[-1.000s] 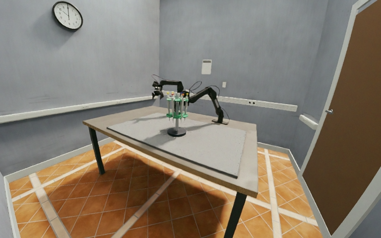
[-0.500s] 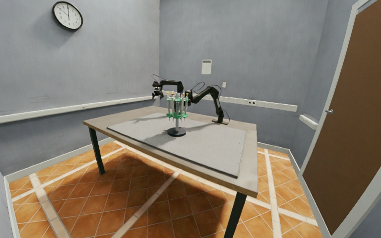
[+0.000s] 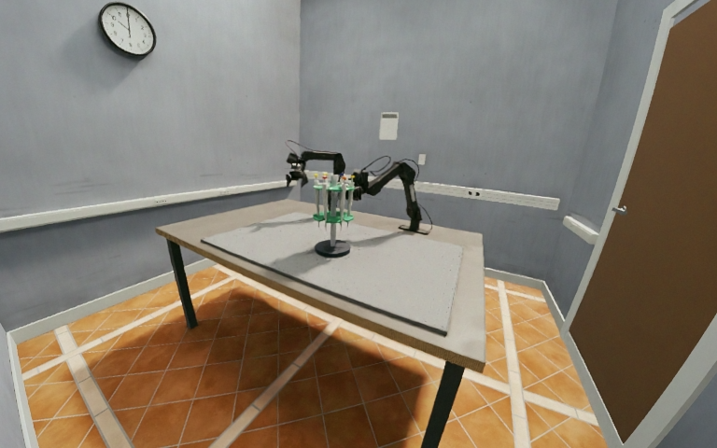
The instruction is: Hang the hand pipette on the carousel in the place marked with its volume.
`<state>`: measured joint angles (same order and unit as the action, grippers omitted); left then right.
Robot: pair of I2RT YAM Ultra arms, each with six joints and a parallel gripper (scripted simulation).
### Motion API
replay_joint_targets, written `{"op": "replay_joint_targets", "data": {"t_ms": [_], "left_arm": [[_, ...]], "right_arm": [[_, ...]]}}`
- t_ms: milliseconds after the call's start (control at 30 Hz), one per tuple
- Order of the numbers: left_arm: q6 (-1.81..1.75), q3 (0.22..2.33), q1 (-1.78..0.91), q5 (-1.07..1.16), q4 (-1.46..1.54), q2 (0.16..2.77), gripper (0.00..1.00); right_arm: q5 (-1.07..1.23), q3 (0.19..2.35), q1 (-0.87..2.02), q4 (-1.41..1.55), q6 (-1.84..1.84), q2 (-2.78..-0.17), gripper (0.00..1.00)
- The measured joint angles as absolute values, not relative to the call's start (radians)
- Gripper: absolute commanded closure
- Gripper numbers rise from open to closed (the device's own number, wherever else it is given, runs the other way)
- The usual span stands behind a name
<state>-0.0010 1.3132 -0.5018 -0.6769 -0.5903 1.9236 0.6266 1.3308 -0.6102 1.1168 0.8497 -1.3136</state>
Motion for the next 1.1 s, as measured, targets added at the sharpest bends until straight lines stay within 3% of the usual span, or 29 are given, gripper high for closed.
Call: {"op": "replay_joint_targets", "data": {"t_ms": [867, 1100], "left_arm": [[-0.001, 1.245, -0.423, -0.334, -0.619, 1.867, 0.5], [-0.001, 1.217, -0.345, -0.152, -0.624, 1.849, 0.5]], "right_arm": [[0.627, 1.331, -0.61, 1.117, 0.85, -1.314, 0.0], [0.627, 1.331, -0.61, 1.117, 0.85, -1.314, 0.0]]}}
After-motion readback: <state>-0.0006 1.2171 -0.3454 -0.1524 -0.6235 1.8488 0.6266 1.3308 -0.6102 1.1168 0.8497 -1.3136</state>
